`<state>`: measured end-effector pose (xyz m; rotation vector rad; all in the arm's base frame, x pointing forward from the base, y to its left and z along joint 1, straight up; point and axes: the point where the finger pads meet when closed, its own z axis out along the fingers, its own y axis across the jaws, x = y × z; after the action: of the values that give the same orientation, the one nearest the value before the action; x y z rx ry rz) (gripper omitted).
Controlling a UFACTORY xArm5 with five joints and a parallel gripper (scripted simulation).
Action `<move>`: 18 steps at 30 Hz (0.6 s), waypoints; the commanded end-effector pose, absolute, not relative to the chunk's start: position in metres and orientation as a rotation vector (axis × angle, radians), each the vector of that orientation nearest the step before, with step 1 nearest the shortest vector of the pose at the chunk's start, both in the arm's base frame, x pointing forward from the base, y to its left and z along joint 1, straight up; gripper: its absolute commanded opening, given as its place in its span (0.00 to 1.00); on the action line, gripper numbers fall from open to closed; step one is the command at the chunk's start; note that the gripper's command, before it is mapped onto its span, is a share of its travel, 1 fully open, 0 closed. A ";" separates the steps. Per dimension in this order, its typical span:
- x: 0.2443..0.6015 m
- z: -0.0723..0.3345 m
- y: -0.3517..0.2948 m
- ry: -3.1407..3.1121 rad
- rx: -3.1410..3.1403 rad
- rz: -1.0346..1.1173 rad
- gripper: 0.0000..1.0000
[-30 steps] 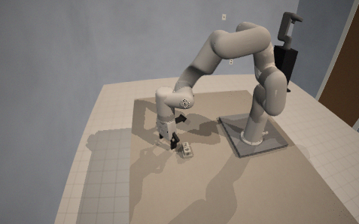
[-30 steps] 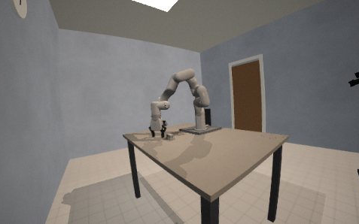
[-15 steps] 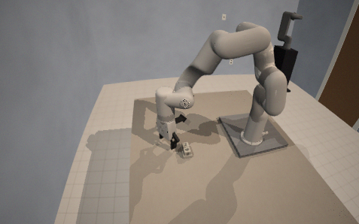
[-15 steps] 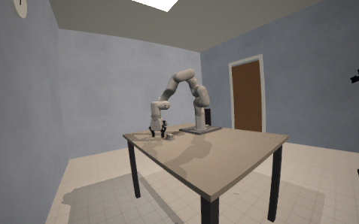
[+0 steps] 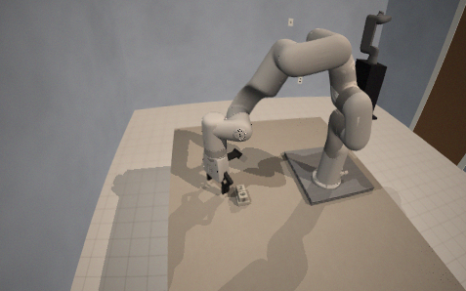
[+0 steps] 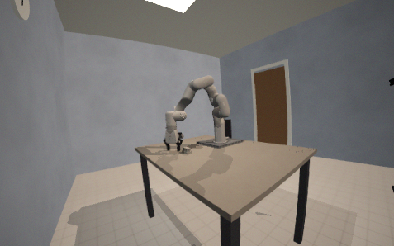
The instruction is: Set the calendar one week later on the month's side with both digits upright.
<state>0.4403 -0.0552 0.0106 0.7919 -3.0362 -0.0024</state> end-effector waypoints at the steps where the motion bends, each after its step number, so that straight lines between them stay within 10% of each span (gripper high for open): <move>1: 0.442 0.012 -0.055 -3.039 0.793 0.000 1.00; 18: 0.442 0.059 -0.055 -3.039 0.793 0.000 1.00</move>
<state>0.4401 -0.0550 0.0448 0.7916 -3.0352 -0.0030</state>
